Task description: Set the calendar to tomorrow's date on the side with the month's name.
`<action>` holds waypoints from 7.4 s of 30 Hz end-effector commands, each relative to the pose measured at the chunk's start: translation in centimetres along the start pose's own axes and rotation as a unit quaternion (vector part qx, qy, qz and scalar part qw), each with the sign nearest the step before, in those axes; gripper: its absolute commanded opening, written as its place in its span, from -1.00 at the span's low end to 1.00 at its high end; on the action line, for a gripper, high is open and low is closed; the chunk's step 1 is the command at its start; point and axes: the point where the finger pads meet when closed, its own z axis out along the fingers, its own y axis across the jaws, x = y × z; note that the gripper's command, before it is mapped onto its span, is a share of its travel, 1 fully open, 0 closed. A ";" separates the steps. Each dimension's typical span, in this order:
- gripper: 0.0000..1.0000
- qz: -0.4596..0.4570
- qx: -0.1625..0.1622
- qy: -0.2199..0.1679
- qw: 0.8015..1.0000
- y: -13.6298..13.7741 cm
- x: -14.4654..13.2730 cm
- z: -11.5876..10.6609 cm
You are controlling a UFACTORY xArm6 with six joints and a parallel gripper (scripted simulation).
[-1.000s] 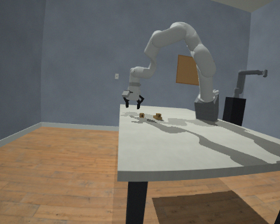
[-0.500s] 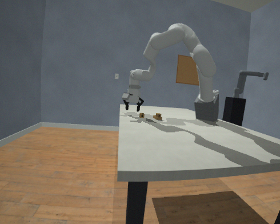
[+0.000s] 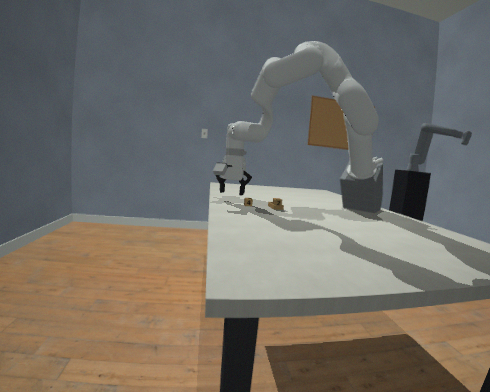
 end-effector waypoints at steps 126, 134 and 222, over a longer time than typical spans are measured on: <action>1.00 -0.183 -0.002 0.000 0.983 -0.8 0.6 -6.2; 1.00 -0.308 -0.002 0.000 0.951 -1.4 1.0 -6.2; 1.00 -0.999 0.000 -0.002 0.038 -7.8 3.5 -6.6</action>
